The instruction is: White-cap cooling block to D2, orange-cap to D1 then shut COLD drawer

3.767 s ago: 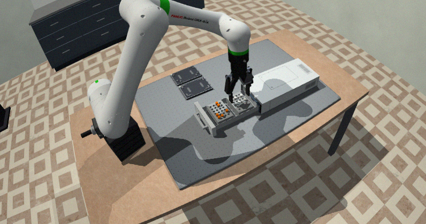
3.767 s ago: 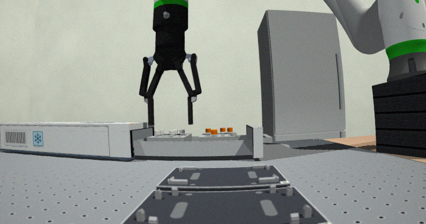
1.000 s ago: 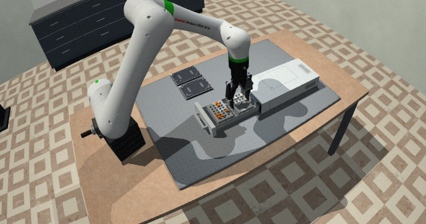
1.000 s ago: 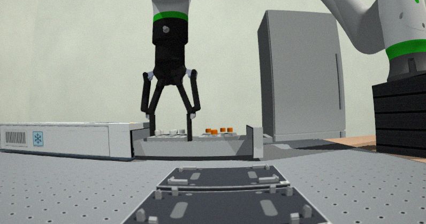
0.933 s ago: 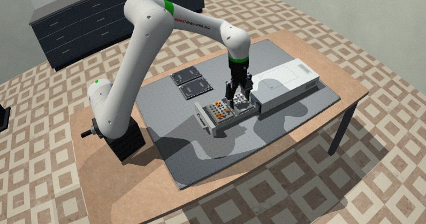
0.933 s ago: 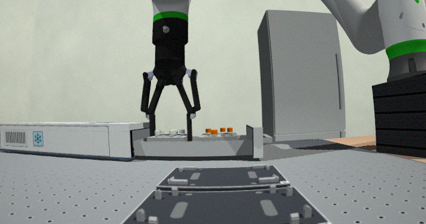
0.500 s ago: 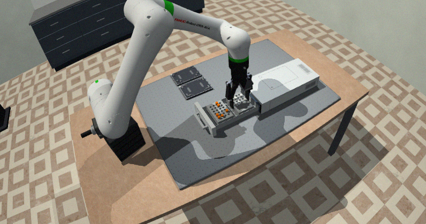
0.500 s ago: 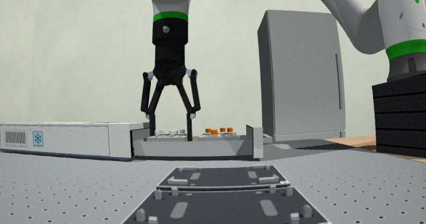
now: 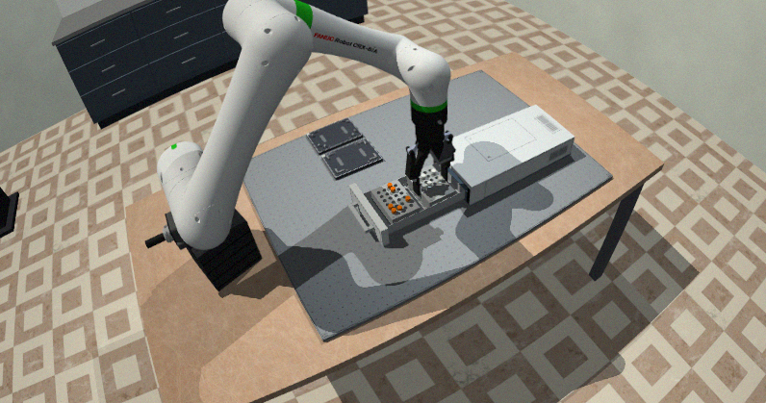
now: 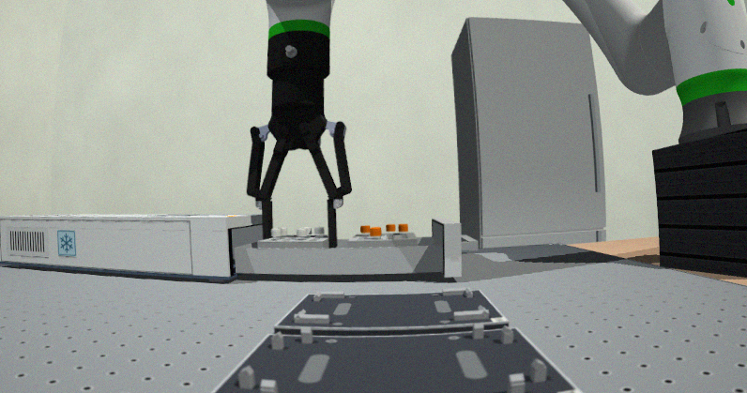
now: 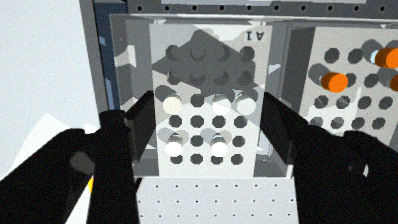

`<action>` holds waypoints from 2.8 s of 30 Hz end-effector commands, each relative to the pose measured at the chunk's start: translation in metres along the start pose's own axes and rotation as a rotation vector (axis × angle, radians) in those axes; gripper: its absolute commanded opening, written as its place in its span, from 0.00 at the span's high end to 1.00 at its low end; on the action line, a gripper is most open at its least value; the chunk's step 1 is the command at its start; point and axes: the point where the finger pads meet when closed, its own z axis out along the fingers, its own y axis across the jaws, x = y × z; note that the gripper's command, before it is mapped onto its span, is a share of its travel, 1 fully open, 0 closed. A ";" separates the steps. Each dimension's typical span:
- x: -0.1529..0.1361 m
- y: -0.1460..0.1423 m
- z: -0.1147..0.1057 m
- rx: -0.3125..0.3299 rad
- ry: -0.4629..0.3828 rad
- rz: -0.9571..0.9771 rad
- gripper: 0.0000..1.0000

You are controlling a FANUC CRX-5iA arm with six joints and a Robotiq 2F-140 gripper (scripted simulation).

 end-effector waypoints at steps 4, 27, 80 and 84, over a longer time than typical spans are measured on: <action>0.000 -0.001 -0.001 0.002 0.000 0.000 0.90; 0.000 -0.001 -0.006 0.002 0.000 0.000 0.90; 0.000 -0.001 -0.052 0.002 0.000 0.000 0.90; 0.000 -0.001 -0.057 0.002 0.000 0.000 0.90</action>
